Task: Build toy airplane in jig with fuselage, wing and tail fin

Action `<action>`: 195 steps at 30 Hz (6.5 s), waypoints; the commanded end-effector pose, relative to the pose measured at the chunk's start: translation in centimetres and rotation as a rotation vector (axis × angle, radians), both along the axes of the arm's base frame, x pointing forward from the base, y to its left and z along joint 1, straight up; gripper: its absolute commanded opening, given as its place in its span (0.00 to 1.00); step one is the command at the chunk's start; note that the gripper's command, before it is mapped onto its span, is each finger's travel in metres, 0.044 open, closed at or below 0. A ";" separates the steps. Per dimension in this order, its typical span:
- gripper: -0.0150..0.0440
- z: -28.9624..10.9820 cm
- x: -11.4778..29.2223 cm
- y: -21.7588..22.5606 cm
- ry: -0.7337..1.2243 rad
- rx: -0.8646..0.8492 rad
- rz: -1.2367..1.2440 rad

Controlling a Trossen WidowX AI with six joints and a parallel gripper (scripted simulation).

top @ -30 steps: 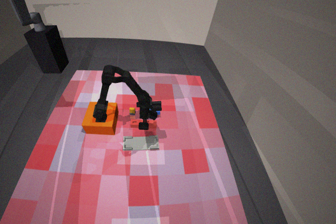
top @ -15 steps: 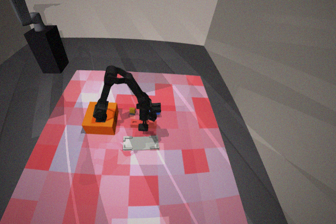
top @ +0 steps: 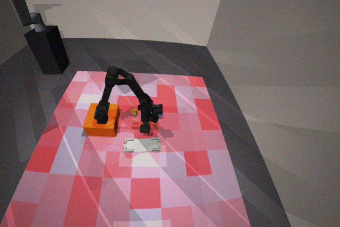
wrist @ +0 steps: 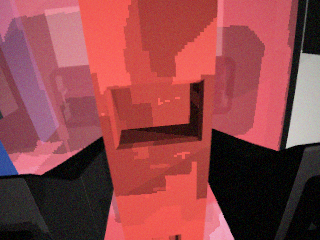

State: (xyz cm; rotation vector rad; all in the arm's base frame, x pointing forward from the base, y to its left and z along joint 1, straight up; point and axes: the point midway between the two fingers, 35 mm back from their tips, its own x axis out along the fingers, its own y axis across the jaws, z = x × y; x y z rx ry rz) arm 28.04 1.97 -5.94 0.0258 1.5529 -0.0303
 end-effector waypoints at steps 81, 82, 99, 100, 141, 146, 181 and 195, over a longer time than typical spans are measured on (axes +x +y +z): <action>0.25 7.5 -1.8 -10.5 0.000 -0.007 0.050; 0.25 7.3 -1.9 -10.7 0.000 -0.007 0.053; 0.57 6.1 -3.0 -13.0 0.001 -0.011 0.080; 0.58 6.1 -3.0 -13.0 0.001 -0.011 0.080; 0.58 2.1 -2.9 -13.1 0.001 -0.011 0.080; 0.55 2.3 -2.9 -13.1 0.002 -0.010 0.076; 1.00 3.4 -2.7 -13.2 0.002 -0.010 0.076; 1.00 12.5 -2.4 -13.2 0.000 -0.011 0.088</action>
